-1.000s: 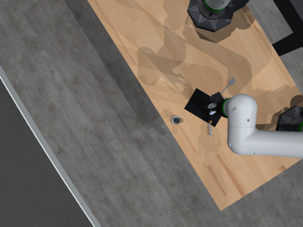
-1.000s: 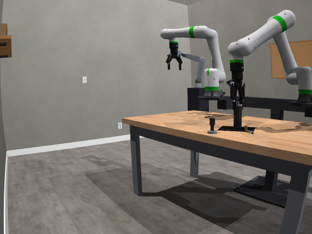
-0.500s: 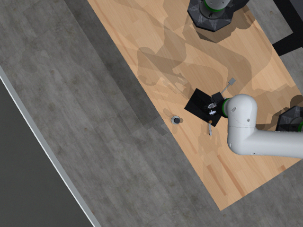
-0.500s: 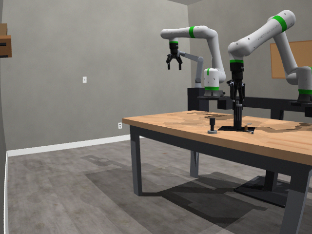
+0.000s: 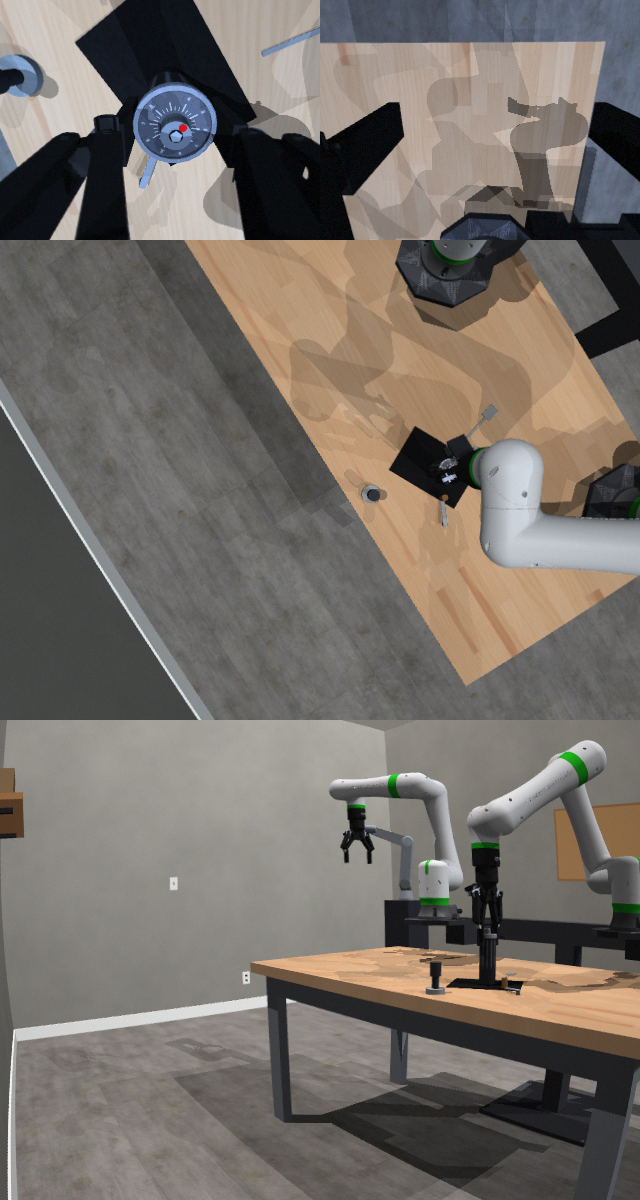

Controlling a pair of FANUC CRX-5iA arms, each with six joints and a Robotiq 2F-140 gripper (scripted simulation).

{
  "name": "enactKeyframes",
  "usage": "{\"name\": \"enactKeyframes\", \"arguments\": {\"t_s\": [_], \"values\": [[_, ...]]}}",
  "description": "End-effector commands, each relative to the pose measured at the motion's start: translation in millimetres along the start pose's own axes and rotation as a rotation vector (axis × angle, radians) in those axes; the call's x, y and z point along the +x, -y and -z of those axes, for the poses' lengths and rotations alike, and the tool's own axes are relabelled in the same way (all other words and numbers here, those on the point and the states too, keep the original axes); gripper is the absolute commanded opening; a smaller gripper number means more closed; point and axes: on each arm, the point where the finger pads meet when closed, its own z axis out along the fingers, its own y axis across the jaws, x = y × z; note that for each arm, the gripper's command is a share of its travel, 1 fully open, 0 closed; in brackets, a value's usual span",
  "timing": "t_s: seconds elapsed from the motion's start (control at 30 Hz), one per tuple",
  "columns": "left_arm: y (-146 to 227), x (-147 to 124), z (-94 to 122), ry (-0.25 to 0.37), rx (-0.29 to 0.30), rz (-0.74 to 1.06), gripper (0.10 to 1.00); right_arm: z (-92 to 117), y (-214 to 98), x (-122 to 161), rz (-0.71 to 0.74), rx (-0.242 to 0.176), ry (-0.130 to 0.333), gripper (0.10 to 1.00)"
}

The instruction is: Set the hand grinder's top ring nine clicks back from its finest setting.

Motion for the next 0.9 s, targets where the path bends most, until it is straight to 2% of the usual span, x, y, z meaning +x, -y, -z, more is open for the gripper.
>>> {"name": "enactKeyframes", "arguments": {"t_s": [0.0,0.4,0.43,0.87], "values": [[0.1,0.3,0.5,-0.001,0.000,0.000,0.436,0.8,-0.2,0.2,0.000,0.000,-0.002,1.000],[0.1,0.3,0.5,-0.001,0.000,0.000,0.436,0.8,-0.2,0.2,0.000,0.000,-0.002,1.000],[0.1,0.3,0.5,-0.001,0.000,0.000,1.000,0.8,-0.2,0.2,0.000,0.000,-0.002,1.000],[0.1,0.3,0.5,-0.001,0.000,0.000,1.000,0.8,-0.2,0.2,0.000,0.000,-0.002,1.000]]}}
